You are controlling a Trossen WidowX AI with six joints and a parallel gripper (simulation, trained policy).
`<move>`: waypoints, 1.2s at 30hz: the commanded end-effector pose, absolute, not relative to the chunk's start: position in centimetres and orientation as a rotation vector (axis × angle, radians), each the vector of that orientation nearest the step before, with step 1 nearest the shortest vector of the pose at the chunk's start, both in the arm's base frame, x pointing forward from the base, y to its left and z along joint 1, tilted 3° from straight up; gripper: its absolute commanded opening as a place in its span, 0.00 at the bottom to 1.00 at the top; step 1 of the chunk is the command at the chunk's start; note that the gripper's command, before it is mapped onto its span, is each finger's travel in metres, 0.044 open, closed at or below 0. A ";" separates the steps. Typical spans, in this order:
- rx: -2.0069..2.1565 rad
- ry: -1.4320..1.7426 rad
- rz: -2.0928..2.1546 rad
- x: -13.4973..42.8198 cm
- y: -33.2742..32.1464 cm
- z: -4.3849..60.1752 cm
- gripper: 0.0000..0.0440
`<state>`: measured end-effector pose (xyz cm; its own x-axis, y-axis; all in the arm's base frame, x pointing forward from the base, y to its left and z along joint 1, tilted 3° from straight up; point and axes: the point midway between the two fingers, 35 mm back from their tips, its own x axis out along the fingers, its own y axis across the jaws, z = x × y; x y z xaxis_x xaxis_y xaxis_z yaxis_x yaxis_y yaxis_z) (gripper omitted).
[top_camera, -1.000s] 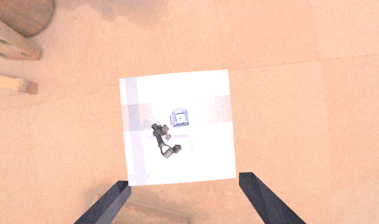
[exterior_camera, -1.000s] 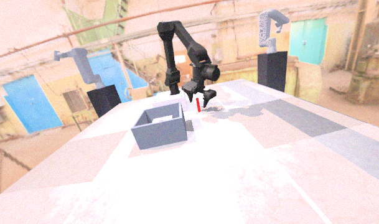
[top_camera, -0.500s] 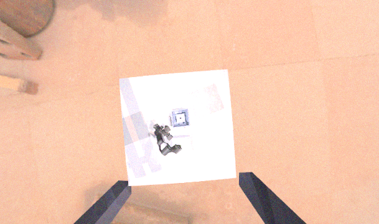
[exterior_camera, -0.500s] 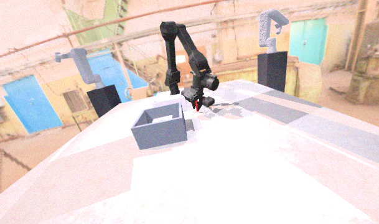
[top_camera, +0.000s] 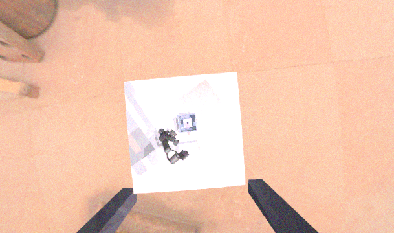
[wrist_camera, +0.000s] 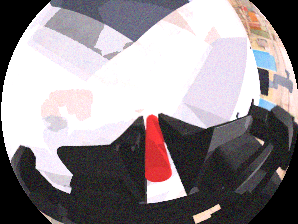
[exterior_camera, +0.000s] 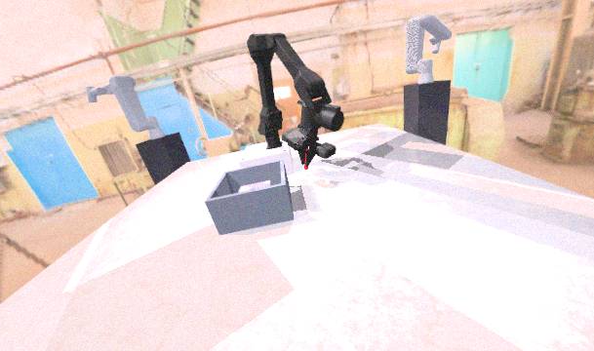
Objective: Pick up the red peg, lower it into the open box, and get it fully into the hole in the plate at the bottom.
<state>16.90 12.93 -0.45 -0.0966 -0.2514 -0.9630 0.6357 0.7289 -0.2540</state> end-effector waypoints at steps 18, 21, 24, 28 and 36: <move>0.371 1.371 -0.778 20.7 11.6 7.1 0.00; 0.396 1.347 -0.796 21.6 11.1 8.0 0.00; 0.424 1.323 -0.815 22.5 10.5 8.7 0.00; 0.462 1.291 -0.840 23.9 9.4 9.4 0.00; 0.522 1.240 -0.882 26.7 6.8 10.2 0.00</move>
